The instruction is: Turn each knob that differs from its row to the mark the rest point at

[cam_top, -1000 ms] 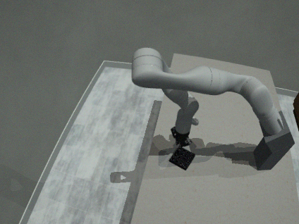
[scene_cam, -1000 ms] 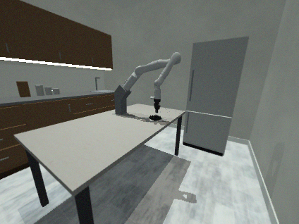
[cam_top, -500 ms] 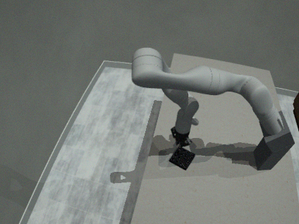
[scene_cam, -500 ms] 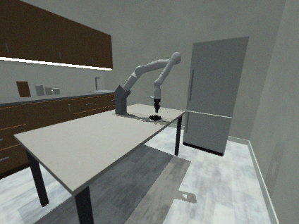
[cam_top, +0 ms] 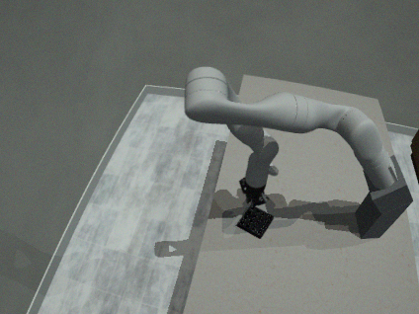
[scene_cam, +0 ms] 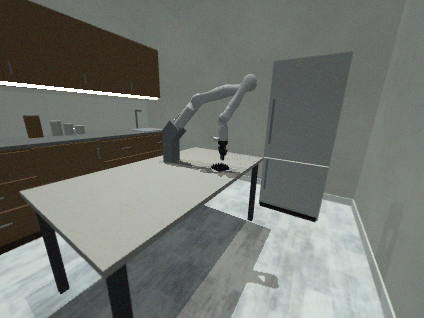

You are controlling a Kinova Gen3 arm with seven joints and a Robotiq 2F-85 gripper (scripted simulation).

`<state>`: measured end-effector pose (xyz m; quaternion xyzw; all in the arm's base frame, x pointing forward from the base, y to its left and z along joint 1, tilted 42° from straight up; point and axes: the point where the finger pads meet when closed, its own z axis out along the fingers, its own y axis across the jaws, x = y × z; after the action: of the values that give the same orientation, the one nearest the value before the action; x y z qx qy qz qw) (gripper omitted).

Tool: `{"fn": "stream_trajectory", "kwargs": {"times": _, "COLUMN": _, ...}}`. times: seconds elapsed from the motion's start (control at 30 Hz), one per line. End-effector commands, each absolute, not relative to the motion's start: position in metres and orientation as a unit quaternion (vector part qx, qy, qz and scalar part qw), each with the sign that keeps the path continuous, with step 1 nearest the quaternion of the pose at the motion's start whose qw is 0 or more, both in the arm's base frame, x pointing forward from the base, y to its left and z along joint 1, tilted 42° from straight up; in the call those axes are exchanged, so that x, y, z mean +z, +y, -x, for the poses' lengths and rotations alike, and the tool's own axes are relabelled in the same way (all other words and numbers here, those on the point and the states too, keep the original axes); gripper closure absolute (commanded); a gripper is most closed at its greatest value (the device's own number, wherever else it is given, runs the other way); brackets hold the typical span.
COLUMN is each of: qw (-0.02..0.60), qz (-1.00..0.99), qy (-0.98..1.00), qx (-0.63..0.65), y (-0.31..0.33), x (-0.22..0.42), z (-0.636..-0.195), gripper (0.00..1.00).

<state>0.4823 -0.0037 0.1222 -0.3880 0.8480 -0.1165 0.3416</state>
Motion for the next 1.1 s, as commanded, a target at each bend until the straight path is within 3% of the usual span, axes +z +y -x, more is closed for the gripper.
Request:
{"fn": "stream_trajectory", "kwargs": {"times": 0.0, "qw": 0.342, "qz": 0.388, "qy": 0.848, "qx": -0.117, "y": -0.004, "x": 0.123, "z": -0.482, "gripper": 0.81}}
{"fn": "stream_trajectory", "kwargs": {"times": 1.07, "qw": 0.342, "qz": 0.388, "qy": 0.848, "qx": -0.115, "y": -0.002, "x": 0.108, "z": -0.496, "gripper": 0.81}}
